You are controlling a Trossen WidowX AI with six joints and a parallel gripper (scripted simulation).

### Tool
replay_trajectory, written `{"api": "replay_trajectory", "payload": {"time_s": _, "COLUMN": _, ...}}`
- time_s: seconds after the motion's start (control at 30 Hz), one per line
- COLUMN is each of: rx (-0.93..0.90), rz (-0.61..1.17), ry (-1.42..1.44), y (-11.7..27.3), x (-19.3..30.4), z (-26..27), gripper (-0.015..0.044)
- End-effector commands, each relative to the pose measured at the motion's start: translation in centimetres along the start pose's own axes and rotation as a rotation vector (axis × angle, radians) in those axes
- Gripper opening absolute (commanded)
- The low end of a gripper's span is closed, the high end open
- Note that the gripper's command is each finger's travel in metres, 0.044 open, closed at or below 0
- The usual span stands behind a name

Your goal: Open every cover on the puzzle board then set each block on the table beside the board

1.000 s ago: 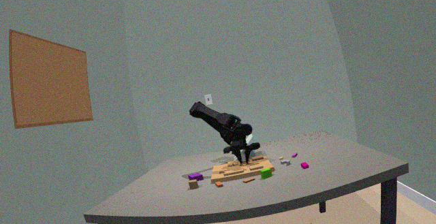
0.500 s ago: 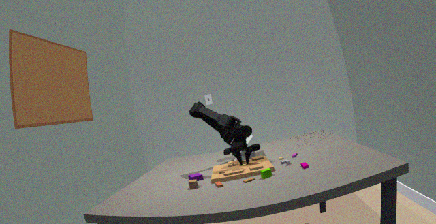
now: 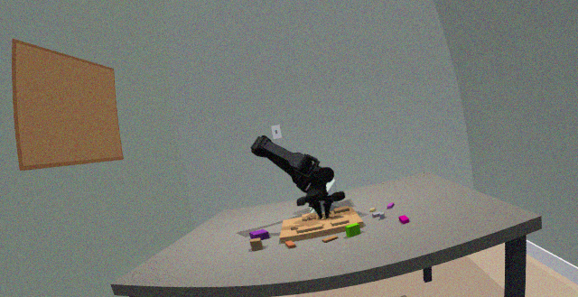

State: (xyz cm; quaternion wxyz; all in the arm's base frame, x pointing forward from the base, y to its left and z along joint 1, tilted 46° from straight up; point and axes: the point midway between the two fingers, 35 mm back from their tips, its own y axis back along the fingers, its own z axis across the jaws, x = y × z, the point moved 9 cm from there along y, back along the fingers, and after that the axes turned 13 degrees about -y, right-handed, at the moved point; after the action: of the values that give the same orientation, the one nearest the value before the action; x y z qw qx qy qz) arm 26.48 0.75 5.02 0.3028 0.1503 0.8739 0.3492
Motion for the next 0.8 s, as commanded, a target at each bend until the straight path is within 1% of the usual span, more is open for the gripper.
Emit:
{"api": "replay_trajectory", "payload": {"time_s": 0.0, "rx": 0.0, "rz": 0.0, "ry": -0.001, "y": 0.0, "x": 0.0, "z": 0.0, "gripper": 0.008}}
{"api": "replay_trajectory", "payload": {"time_s": 0.77, "rx": 0.0, "rz": 0.002, "ry": 0.003, "y": 2.6, "x": 0.0, "z": 0.1, "gripper": 0.008}}
